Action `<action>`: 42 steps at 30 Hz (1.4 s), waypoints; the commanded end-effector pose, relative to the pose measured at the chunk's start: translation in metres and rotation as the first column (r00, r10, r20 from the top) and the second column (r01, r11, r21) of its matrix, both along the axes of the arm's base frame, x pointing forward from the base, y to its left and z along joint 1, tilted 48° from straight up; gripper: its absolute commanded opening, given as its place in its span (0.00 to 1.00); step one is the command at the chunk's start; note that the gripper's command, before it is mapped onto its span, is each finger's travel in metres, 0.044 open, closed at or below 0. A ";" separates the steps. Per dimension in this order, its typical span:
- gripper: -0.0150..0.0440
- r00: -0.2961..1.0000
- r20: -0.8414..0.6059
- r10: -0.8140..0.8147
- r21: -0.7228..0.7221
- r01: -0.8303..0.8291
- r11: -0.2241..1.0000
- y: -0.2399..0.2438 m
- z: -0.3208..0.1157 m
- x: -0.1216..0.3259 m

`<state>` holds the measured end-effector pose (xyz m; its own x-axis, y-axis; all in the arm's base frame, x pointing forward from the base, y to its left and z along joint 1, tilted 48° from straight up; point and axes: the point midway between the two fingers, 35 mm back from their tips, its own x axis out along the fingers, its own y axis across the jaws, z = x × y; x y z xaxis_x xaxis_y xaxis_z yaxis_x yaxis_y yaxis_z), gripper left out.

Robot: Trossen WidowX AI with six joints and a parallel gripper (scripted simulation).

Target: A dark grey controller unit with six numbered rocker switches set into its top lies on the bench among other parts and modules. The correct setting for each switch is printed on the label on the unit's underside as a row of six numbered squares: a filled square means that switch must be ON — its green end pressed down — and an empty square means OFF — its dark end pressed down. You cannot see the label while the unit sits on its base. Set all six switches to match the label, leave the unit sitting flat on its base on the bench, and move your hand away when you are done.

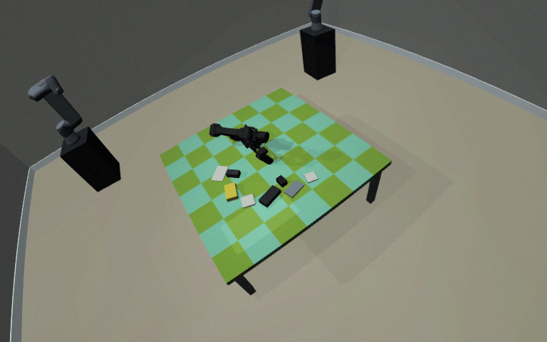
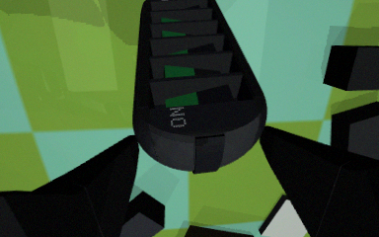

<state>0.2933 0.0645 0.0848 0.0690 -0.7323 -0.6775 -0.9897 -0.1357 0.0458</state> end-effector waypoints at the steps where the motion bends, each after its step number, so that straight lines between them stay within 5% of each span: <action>1: 0.83 1.000 -0.013 -0.012 -0.005 0.012 1.000 -0.008 -0.003 -0.001; 42: 0.83 1.000 -0.012 -0.012 -0.007 0.012 1.000 -0.039 0.005 0.003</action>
